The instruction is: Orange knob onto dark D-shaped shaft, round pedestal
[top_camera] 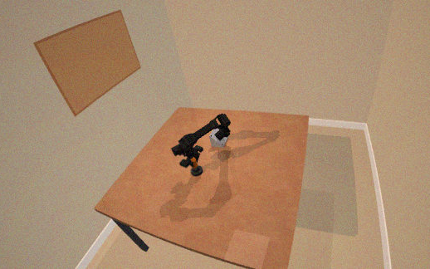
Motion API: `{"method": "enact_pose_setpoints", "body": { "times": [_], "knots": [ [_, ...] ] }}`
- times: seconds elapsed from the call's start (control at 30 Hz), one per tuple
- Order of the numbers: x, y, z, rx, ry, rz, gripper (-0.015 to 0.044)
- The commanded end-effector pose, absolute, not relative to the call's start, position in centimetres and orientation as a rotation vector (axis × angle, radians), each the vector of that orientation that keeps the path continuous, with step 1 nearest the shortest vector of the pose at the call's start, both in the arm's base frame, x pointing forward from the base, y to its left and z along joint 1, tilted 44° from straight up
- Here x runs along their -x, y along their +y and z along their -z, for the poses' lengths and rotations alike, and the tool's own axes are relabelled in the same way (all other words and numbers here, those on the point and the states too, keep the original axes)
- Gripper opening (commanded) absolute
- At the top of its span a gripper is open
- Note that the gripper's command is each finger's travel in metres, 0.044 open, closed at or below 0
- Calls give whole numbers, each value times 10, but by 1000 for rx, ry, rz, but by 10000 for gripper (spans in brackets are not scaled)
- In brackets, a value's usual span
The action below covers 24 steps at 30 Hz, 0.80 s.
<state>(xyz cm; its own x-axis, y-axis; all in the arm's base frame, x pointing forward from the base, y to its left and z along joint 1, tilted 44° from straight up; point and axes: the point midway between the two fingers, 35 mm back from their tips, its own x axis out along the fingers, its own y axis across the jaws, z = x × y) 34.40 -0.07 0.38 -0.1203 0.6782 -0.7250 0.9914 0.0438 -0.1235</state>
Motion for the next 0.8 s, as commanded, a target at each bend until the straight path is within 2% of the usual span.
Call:
{"method": "enact_pose_setpoints", "body": {
  "times": [0.0, 0.4, 0.6, 0.77],
  "knots": [
    [-343, -1, -4, -1680, 1847, 865, 0],
    [-344, -2, -8, -1685, 1846, 875, 0],
    [-346, -3, -9, -1797, 1811, 1080, 0],
    [-347, -3, -8, -1803, 1808, 1091, 0]
  ]
}}
